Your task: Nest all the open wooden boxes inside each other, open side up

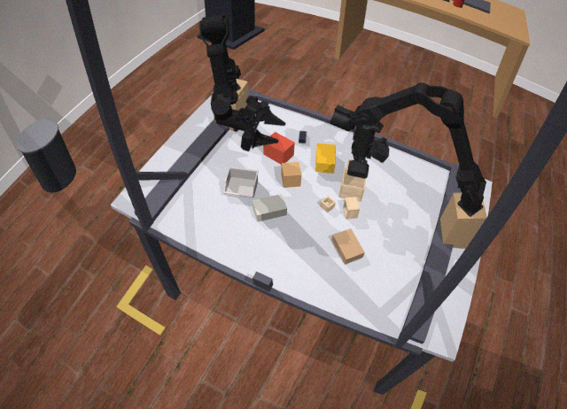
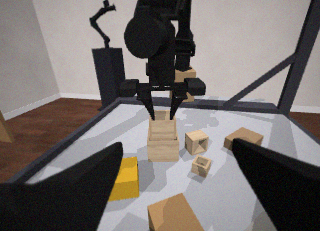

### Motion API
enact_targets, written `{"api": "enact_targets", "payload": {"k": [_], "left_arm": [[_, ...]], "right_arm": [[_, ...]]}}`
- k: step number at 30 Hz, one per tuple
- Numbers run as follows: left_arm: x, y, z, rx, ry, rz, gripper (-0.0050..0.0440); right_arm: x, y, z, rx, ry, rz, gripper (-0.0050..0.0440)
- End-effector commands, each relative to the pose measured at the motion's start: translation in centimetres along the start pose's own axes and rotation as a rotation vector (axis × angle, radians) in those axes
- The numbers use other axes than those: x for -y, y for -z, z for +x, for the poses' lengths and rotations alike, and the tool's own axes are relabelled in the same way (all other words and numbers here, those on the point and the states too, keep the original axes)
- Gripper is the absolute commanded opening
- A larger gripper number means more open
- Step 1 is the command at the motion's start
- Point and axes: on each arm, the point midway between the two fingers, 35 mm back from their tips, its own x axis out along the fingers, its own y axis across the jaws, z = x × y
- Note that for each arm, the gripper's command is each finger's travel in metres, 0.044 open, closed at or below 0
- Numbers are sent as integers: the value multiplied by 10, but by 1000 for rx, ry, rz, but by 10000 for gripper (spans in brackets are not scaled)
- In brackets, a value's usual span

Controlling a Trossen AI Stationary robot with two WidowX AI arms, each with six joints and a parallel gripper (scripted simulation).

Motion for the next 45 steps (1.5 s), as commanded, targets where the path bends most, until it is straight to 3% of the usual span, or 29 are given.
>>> {"api": "enact_targets", "payload": {"k": [1,45], "left_arm": [[0,-2,-1,6,0,-6,400],[0,-2,-1,6,0,-6,400]], "right_arm": [[1,-1,2,2,-2,2,265],[1,0,49,1,-2,2,265]]}}
